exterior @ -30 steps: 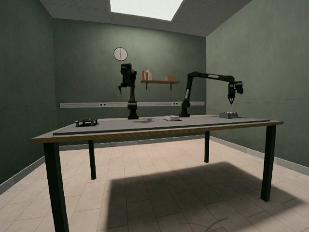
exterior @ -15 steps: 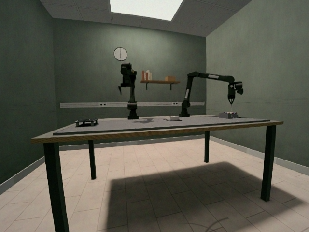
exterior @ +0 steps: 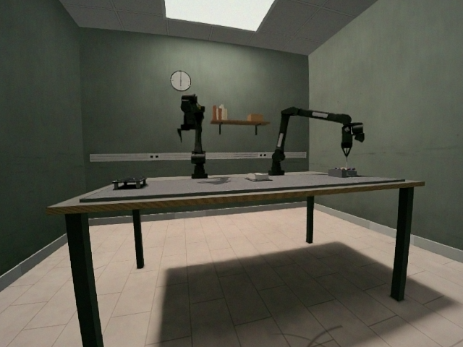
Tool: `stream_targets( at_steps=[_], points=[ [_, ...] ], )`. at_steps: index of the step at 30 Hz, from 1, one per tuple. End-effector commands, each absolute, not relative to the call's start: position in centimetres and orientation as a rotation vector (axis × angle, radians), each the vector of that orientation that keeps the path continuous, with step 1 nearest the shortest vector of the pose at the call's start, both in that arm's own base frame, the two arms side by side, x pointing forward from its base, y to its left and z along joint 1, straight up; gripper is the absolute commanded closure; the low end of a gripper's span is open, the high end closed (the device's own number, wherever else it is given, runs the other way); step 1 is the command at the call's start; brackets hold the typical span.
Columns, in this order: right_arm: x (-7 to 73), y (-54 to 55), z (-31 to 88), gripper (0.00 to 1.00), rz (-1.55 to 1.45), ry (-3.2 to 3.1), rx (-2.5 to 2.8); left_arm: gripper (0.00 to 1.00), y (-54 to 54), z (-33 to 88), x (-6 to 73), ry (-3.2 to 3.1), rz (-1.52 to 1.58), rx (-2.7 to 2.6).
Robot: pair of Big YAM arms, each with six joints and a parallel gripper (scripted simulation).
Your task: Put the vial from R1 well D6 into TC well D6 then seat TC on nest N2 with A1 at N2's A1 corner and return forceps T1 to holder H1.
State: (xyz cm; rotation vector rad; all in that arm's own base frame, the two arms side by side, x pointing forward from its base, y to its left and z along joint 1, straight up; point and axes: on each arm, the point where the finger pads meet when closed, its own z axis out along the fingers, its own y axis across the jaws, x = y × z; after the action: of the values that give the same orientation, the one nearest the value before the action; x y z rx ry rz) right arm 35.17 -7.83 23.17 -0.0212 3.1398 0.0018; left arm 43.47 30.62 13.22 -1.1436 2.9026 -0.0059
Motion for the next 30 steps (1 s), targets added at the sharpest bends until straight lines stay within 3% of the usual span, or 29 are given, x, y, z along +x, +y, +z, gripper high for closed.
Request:
stream_targets(
  at_steps=[1,30],
  points=[
    [35.9,-8.0,24.4,0.0,-0.012,3.106,-0.007,0.89,30.6,12.4,44.2,2.898,-0.002,-1.152],
    [35.9,-8.0,24.4,0.0,-0.012,3.106,-0.007,0.89,30.9,12.6,44.7,2.886,0.003,-1.146]
  ],
)
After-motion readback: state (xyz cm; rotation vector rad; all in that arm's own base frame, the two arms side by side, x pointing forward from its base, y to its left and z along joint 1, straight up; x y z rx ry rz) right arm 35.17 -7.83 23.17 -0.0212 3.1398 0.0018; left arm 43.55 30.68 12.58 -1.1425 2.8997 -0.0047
